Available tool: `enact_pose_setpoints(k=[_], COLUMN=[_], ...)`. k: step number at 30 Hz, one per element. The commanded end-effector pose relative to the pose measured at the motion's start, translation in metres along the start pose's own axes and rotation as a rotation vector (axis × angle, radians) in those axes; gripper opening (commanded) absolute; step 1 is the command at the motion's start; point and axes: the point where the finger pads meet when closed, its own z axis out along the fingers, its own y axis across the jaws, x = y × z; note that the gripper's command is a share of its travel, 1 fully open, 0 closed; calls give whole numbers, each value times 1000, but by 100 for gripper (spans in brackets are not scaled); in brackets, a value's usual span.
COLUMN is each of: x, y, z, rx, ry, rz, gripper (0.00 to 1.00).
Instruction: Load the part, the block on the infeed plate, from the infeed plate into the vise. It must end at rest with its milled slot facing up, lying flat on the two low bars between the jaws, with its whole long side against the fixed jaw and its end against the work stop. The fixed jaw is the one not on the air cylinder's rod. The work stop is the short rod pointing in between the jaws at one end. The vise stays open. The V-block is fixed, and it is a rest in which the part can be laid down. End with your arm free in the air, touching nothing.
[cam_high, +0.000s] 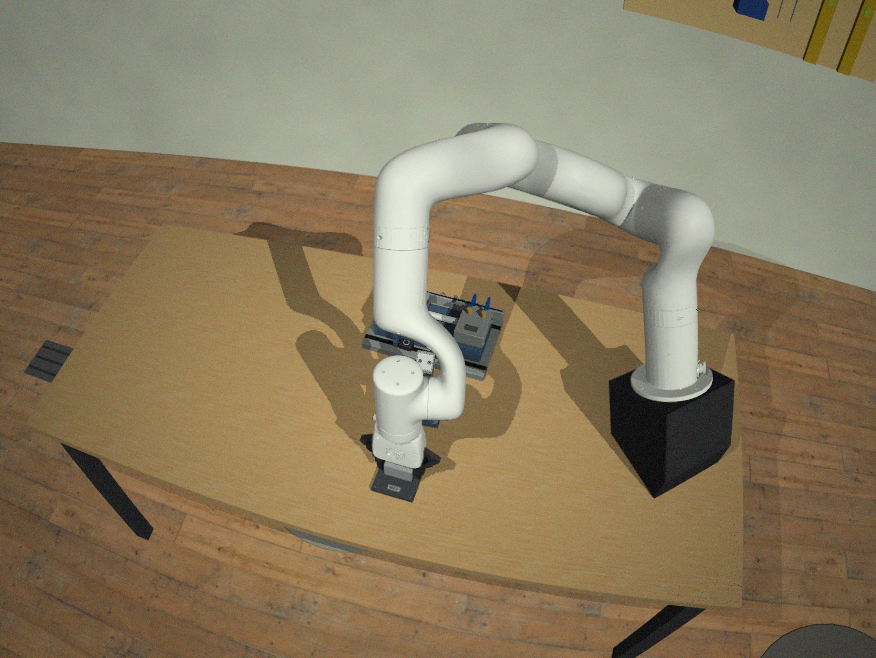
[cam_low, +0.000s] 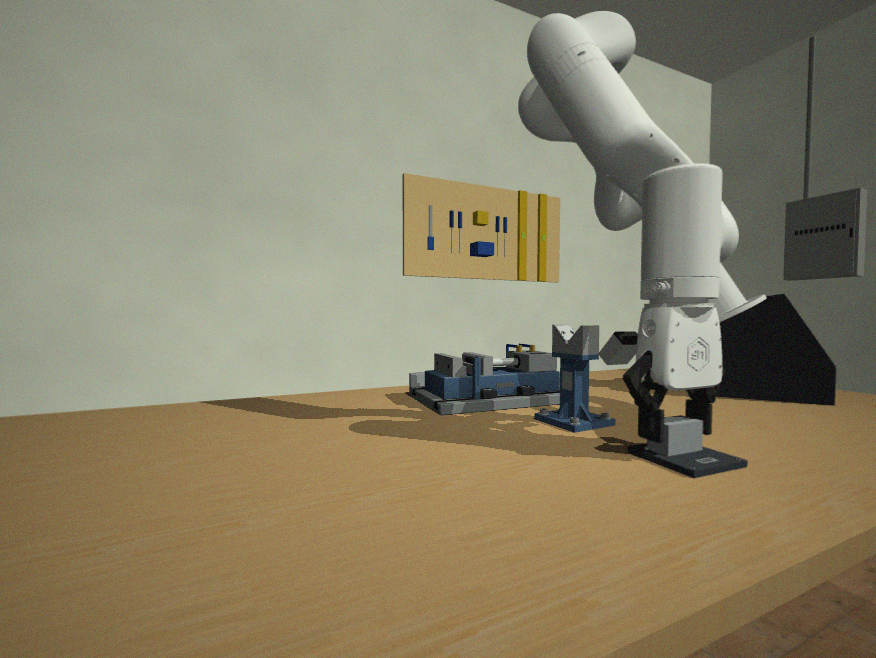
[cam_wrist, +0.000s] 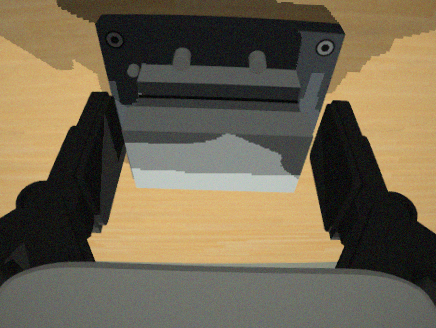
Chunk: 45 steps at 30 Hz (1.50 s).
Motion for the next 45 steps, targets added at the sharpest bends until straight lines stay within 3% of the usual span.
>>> enact_pose_setpoints(k=[1,12,13,45], x=[0,0,0,0], y=[-1,-1,-1,-1], z=[-1,-1,-1,-1], rx=[1,1,1,1], ry=[-1,-1,-1,-1], rz=[0,0,0,0], gripper=[89,89,0,0])
